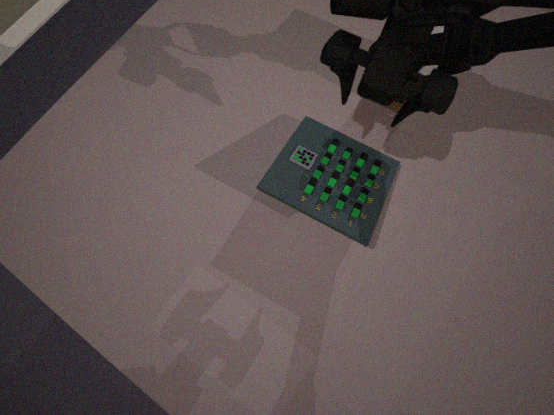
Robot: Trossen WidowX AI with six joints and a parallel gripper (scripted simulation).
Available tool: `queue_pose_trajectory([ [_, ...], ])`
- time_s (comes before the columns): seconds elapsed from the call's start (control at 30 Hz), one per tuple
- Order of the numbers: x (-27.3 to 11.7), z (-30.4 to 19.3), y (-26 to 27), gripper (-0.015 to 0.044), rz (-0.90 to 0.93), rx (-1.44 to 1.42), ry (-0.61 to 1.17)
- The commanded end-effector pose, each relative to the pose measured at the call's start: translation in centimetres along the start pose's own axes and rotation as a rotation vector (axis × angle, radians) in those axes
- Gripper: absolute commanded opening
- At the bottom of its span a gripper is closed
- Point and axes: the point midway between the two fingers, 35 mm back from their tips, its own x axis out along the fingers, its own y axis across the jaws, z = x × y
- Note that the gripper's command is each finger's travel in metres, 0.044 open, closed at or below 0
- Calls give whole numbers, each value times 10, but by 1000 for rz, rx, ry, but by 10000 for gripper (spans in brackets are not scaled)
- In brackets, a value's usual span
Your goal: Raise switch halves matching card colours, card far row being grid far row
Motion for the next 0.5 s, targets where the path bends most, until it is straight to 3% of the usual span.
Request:
queue_pose_trajectory([
  [0.0, 1, 1, 0, 374, -2, 0, 2],
  [0.37, 89, 68, 60, 85, -36, -19, -2],
  [0.47, 95, 71, 66, 6, -29, -19, -5],
])
